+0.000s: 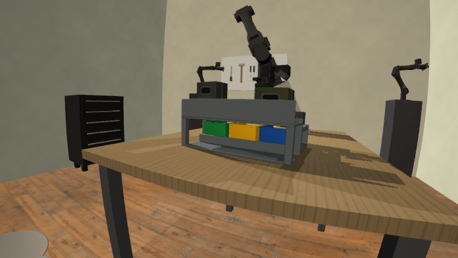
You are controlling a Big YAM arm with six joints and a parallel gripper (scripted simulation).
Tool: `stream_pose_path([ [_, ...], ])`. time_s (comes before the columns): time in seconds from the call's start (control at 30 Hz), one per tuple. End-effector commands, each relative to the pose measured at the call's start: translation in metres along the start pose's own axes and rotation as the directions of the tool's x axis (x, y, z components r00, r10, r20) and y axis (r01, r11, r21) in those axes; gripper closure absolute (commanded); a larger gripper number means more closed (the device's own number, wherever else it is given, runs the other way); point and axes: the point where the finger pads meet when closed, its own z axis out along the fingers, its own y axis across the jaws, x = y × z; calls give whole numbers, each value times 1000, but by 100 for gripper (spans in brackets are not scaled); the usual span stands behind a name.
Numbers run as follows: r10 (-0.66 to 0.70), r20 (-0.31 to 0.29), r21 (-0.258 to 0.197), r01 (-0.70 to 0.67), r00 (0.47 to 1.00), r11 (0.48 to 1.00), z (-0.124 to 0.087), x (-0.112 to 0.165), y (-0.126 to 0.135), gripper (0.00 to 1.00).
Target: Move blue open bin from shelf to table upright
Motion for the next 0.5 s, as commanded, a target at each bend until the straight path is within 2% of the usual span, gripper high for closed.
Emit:
stream_pose_path([
  [0.0, 10, 3, 24, -10, 1000, 1000, 15, 1, -22, 100],
  [0.1, 10, 2, 21, -10, 1000, 1000, 33, 1, -21, 100],
  [0.17, 10, 2, 21, -10, 1000, 1000, 36, 1, -21, 100],
  [0.2, 10, 2, 21, -10, 1000, 1000, 36, 1, -21, 57],
  [0.3, 8, 1, 16, -8, 1000, 1000, 36, 1, -20, 57],
  [0.33, 22, 7, 46, -22, 1000, 999, 18, 7, -30, 57],
  [0.43, 20, 7, 42, -20, 1000, 999, 20, 7, -29, 57],
  [0.47, 12, 3, 26, -13, 1000, 1000, 28, 4, -23, 57],
])
